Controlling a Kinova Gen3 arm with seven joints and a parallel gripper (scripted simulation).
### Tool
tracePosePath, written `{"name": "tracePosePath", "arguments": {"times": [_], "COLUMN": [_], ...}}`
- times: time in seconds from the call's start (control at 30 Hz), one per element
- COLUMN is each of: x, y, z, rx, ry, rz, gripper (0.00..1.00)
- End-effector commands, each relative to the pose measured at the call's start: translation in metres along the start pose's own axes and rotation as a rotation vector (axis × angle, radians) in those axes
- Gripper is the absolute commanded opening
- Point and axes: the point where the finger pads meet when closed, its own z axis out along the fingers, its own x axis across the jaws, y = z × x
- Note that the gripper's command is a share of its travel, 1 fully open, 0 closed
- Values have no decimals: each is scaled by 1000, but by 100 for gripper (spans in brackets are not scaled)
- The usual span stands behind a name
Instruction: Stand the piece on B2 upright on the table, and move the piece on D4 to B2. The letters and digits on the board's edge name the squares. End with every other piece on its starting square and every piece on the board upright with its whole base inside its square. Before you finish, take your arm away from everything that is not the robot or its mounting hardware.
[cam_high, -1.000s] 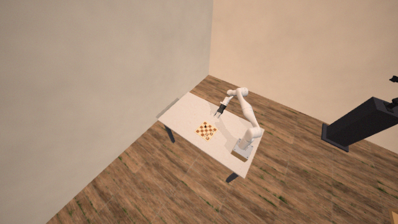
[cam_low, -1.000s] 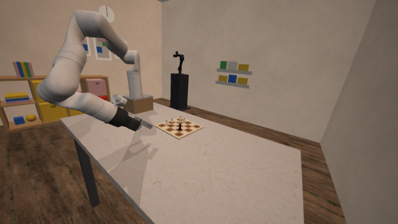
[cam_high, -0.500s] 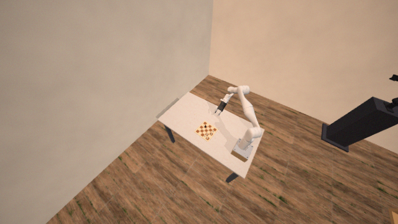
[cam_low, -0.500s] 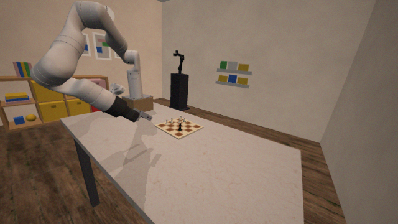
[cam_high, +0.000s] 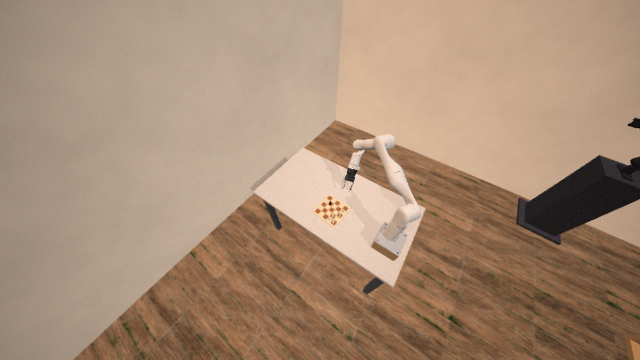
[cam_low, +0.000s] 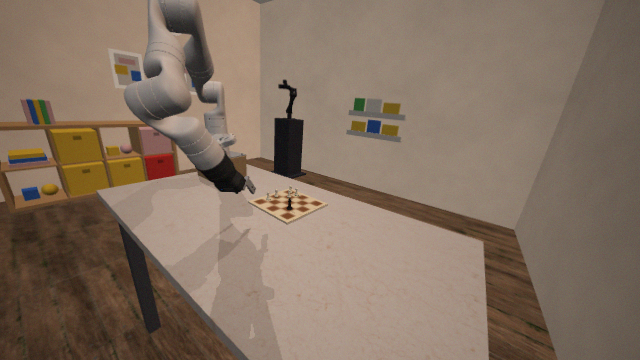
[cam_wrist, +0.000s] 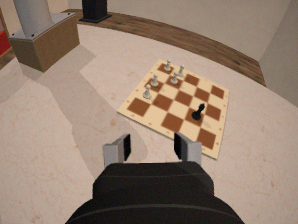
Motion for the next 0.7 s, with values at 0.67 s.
{"name": "tracePosePath", "arguments": {"times": [0.67], "x": [113], "y": [-111], "z": [34], "rx": [-363], "ry": [-563], "rz": [-1360], "gripper": [100]}}
